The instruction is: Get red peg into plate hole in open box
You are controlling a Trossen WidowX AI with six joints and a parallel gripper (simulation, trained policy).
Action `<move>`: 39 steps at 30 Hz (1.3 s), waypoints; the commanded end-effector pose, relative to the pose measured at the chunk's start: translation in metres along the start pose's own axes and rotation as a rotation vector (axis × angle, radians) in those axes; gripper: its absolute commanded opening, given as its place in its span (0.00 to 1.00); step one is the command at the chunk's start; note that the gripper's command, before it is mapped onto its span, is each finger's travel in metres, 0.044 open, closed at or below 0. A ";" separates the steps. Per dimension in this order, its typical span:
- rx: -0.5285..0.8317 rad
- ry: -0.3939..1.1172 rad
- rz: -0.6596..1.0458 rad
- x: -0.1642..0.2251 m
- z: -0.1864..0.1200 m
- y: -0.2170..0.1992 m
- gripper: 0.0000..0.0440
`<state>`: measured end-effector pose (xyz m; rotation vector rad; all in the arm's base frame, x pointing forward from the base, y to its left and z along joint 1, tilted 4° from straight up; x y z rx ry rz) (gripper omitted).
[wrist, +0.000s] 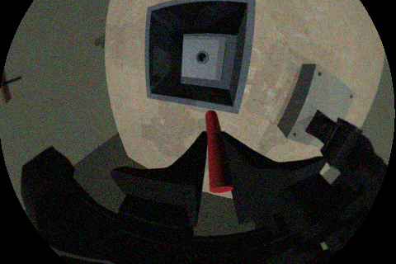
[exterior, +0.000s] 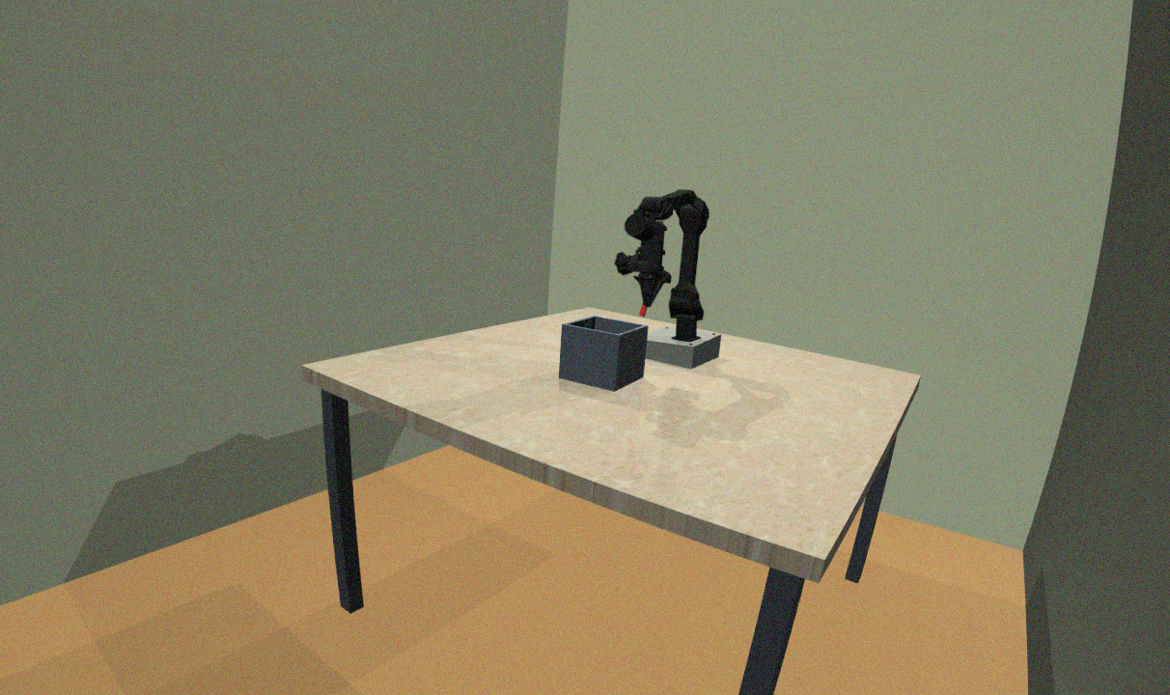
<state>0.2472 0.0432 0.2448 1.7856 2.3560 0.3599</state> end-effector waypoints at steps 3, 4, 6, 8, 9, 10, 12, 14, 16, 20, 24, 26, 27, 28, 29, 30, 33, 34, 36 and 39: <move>0.027 -0.015 0.010 -0.014 0.003 0.003 0.00; 0.031 -0.017 0.013 -0.017 0.004 0.004 0.00; 0.039 -0.019 0.018 -0.022 0.005 0.005 0.00; 0.047 -0.020 0.022 -0.027 0.007 0.006 0.00; 0.051 -0.020 0.024 -0.030 0.007 0.007 0.00; 0.055 -0.020 0.026 -0.032 0.008 0.007 0.00; 0.062 -0.019 0.028 -0.037 0.010 0.009 0.00; 0.070 -0.017 0.030 -0.041 0.012 0.010 0.00; 0.077 -0.015 0.032 -0.046 0.015 0.011 0.00; 0.088 -0.013 0.034 -0.055 0.021 0.013 0.00; 0.103 -0.009 0.035 -0.064 0.030 0.015 0.00; 0.109 -0.007 0.034 -0.067 0.035 0.015 0.00; 0.111 -0.006 0.033 -0.069 0.037 0.016 0.00; 0.114 -0.004 0.032 -0.071 0.039 0.016 0.00; 0.116 -0.002 0.031 -0.072 0.041 0.017 0.00; 0.118 -0.001 0.030 -0.074 0.044 0.017 0.00; 0.123 0.006 0.026 -0.077 0.052 0.018 0.00; 0.124 0.008 0.025 -0.078 0.054 0.019 0.00; 0.126 0.014 0.022 -0.080 0.060 0.019 0.00; 0.127 0.022 0.016 -0.082 0.067 0.021 0.00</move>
Point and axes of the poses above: the point midway between the two fingers, 35 mm back from their tips, its own z axis out along the fingers, its own y axis across the jaws, x = y × z, the point moved 7 cm from there along -z, back along the fingers, and after that the axes turned 1 degree about z, right-handed, at the moved point
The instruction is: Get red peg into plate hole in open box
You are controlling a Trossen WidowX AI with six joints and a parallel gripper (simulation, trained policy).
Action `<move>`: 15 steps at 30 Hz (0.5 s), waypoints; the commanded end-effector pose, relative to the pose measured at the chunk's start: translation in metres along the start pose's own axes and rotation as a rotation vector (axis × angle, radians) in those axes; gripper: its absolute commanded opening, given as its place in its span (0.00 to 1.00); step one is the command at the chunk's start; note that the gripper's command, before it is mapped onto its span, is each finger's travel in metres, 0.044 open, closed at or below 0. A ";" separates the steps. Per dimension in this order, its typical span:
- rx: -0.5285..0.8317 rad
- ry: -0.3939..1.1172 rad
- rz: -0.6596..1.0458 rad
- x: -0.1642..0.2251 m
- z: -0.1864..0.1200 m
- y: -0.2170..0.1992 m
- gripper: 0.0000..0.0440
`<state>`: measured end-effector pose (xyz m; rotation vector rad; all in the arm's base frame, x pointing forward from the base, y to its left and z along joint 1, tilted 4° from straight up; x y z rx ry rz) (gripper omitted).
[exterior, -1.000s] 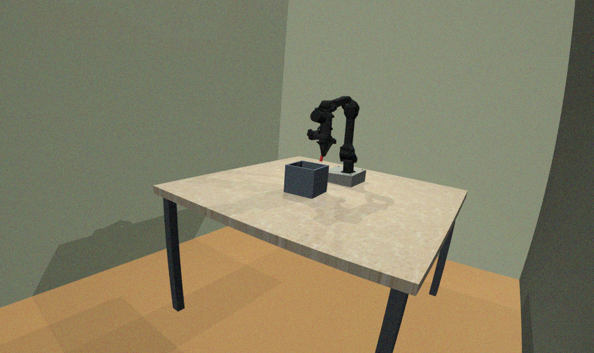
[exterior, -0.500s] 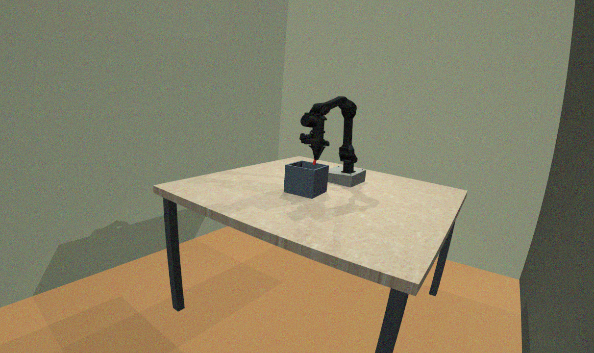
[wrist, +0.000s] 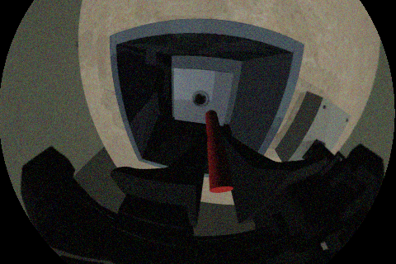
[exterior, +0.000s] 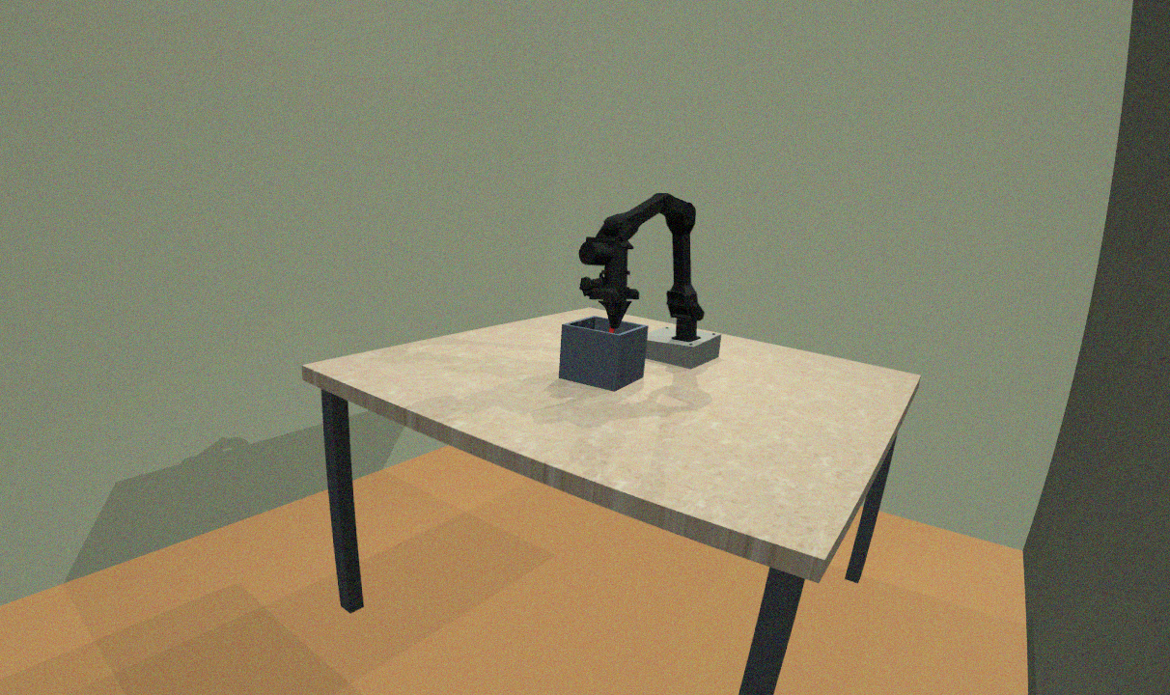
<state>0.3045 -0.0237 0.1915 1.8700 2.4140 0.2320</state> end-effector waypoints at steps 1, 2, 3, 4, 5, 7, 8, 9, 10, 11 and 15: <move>0.004 0.014 -0.011 -0.002 0.009 0.002 0.00; 0.004 0.016 -0.014 -0.003 0.011 0.003 0.00; 0.003 0.018 -0.017 -0.003 0.013 0.004 0.00; 0.002 0.020 -0.021 -0.004 0.015 0.005 0.00; 0.001 0.021 -0.026 -0.005 0.017 0.006 0.00; 0.002 0.025 -0.035 -0.006 0.022 0.008 0.00; 0.003 0.027 -0.040 -0.006 0.025 0.008 0.00; 0.004 0.029 -0.045 -0.007 0.027 0.009 0.00; 0.005 0.031 -0.050 -0.007 0.030 0.010 0.00; 0.005 0.032 -0.055 -0.008 0.032 0.011 0.00; 0.009 0.037 -0.073 -0.009 0.042 0.013 0.00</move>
Point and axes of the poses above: the point midway between the two fingers, 35 mm back from their tips, its own z axis out along the fingers, its own y axis across the jaws, x = y × z, the point moved 7 cm from there along -z, back along the fingers, and after that the axes turned 1 degree about z, right-handed, at the moved point
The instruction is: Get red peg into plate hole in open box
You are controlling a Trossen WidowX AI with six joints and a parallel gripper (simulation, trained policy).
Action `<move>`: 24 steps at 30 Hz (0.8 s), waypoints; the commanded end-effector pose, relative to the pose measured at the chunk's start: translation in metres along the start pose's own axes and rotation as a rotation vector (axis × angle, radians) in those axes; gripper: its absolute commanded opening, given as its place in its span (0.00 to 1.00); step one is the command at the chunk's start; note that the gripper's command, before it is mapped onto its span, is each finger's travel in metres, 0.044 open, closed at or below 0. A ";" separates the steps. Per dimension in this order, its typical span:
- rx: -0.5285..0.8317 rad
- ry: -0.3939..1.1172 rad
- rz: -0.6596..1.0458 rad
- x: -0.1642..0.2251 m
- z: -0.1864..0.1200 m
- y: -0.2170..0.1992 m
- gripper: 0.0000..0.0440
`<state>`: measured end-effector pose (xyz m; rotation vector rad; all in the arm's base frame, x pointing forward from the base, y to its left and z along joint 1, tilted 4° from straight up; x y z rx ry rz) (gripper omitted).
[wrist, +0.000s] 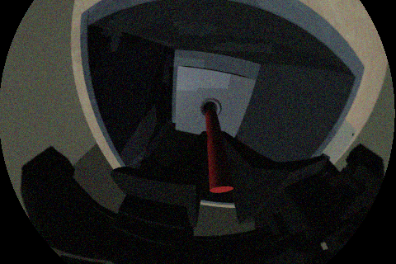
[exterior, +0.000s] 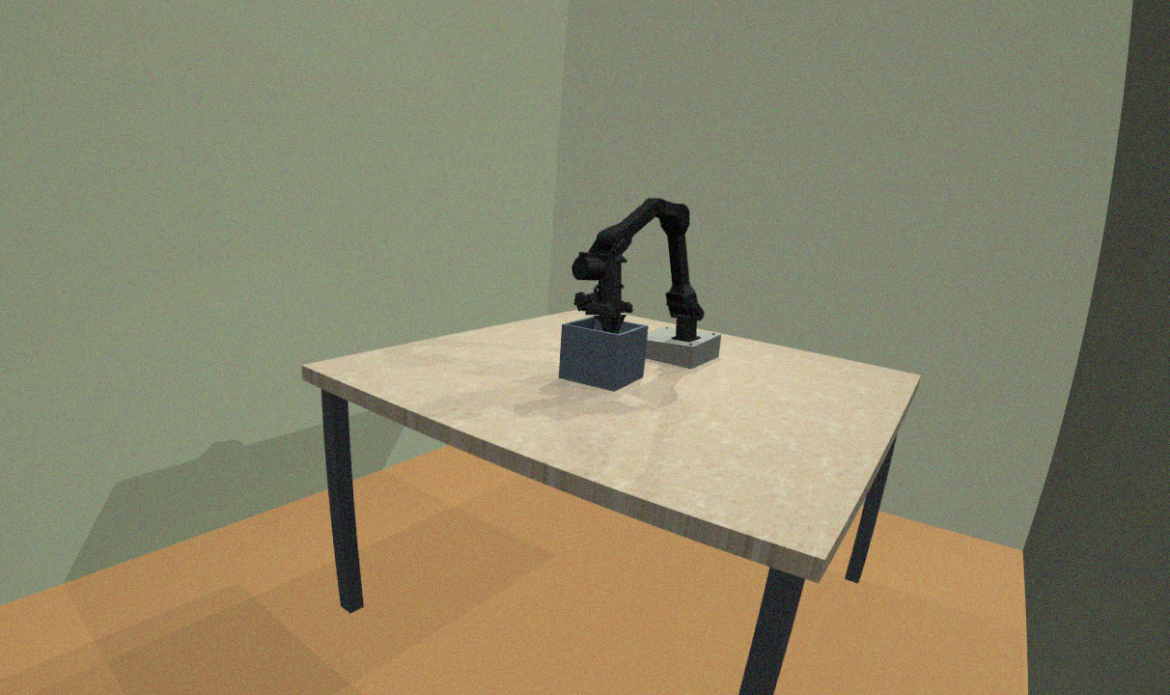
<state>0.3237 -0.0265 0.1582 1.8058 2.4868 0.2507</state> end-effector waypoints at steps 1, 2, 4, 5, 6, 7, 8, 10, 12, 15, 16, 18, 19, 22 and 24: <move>0.005 0.008 -0.018 -0.001 0.009 0.002 0.00; 0.007 0.008 -0.022 -0.002 0.011 0.002 0.00; 0.015 0.006 -0.029 -0.002 0.015 0.002 0.00; 0.022 0.005 -0.032 -0.002 0.016 0.002 0.01; 0.027 0.005 -0.035 -0.003 0.018 0.002 0.02; 0.031 0.004 -0.040 -0.003 0.019 0.002 0.02; 0.034 0.005 -0.043 -0.003 0.021 0.002 0.03; 0.042 0.006 -0.050 -0.004 0.023 0.003 0.10; 0.050 0.014 -0.056 -0.003 0.026 0.003 0.20; 0.065 0.028 -0.056 -0.003 0.029 0.002 0.26; 0.070 0.030 -0.058 -0.004 0.027 0.002 0.26; 0.075 0.038 -0.053 -0.007 0.025 0.002 0.26; 0.074 0.044 -0.050 -0.008 0.023 0.003 0.26; 0.065 0.066 -0.040 -0.012 0.018 0.005 0.30; 0.057 0.082 -0.033 -0.013 0.015 0.007 0.33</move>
Point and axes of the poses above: the point midway between the two fingers, 35 mm back from their tips, its own z axis out along the fingers, its own y axis across the jaws, x = y × z, the point moved 7 cm from there along -z, back along the fingers, and after that the axes turned 1 degree about z, right-handed, at the moved point
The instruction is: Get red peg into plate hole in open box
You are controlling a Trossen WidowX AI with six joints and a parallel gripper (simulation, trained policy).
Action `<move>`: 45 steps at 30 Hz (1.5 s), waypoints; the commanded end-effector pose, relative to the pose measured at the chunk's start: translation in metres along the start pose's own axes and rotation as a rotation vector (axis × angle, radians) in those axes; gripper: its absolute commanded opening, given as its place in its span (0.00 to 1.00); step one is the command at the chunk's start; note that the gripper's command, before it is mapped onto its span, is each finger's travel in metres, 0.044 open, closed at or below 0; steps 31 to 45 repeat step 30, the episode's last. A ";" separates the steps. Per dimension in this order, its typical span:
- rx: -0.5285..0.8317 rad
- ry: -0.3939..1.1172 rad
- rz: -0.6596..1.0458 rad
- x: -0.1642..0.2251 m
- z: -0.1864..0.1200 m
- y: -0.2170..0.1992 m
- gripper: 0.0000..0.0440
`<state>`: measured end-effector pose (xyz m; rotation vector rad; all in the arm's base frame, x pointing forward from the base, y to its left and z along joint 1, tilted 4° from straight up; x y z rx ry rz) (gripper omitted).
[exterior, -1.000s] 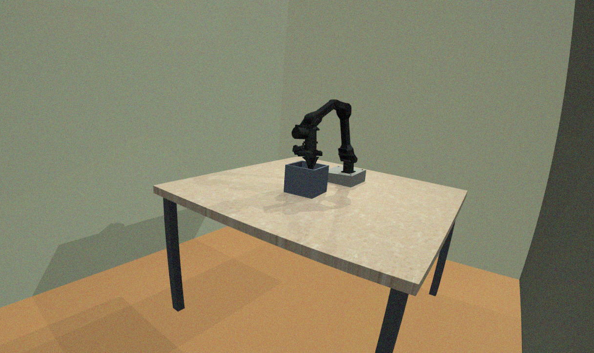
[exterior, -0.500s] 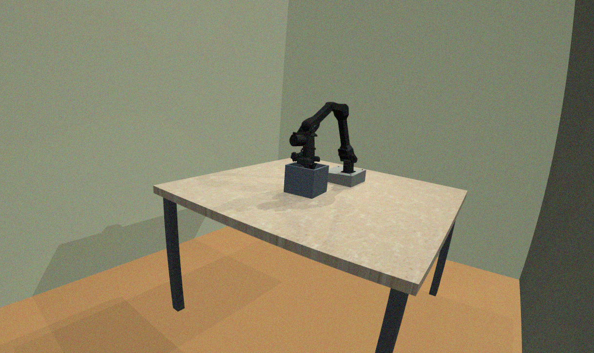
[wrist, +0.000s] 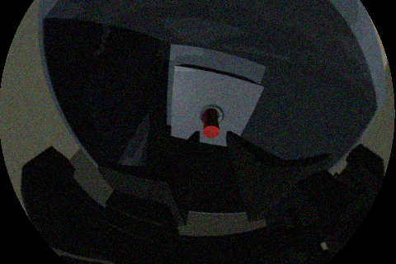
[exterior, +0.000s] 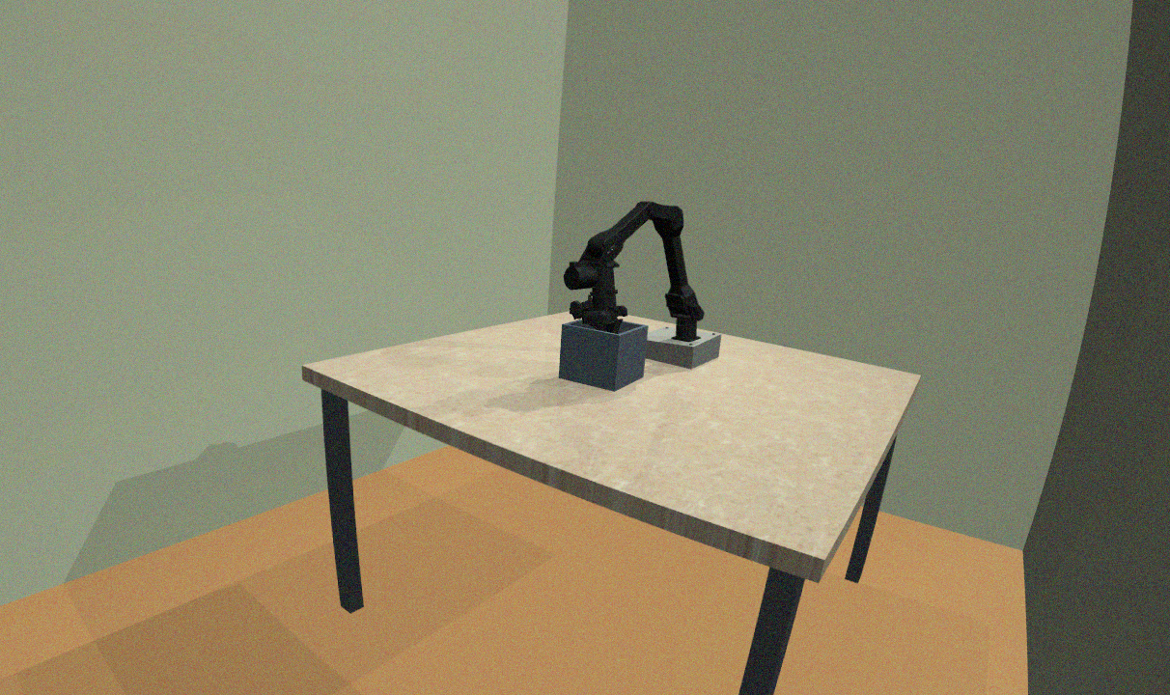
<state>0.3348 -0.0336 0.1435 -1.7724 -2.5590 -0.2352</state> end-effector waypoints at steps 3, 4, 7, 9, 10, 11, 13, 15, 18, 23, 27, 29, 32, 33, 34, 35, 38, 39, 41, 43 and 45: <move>-0.016 0.046 0.013 -0.004 -0.008 0.003 0.36; -0.023 0.054 0.017 -0.005 -0.011 0.003 0.38; -0.049 0.079 0.028 -0.008 -0.020 0.005 0.41; -0.066 0.094 0.035 -0.010 -0.026 0.006 0.43; -0.075 0.102 0.037 -0.011 -0.029 0.006 0.44; -0.083 0.109 0.040 -0.011 -0.032 0.007 0.45; -0.101 0.123 0.044 -0.013 -0.038 0.008 0.46; -0.118 0.136 0.048 -0.014 -0.043 0.009 0.47; -0.143 0.153 0.052 -0.017 -0.051 0.010 0.49; -0.179 0.176 0.056 -0.022 -0.062 0.012 0.53; -0.206 0.192 0.055 -0.026 -0.071 0.014 0.56; -0.220 0.198 0.053 -0.028 -0.074 0.015 0.57; -0.226 0.200 0.051 -0.030 -0.076 0.016 0.56; -0.226 0.200 0.051 -0.030 -0.076 0.016 0.56; -0.226 0.200 0.051 -0.030 -0.076 0.016 0.56; -0.226 0.200 0.051 -0.030 -0.076 0.016 0.56; -0.226 0.200 0.051 -0.030 -0.076 0.016 0.56; -0.226 0.200 0.051 -0.030 -0.076 0.016 0.56; -0.226 0.200 0.051 -0.030 -0.076 0.016 0.56; -0.226 0.200 0.051 -0.030 -0.076 0.016 0.56; -0.226 0.200 0.051 -0.030 -0.076 0.016 0.56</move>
Point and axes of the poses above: the point midway between the two fingers, 35 mm back from their tips, its own z axis out along the fingers, its own y axis across the jaws, x = y × z, the point moved 7 cm from there along -z, back along the fingers, and after that the axes turned 1 degree about z, right-handed, at the moved point
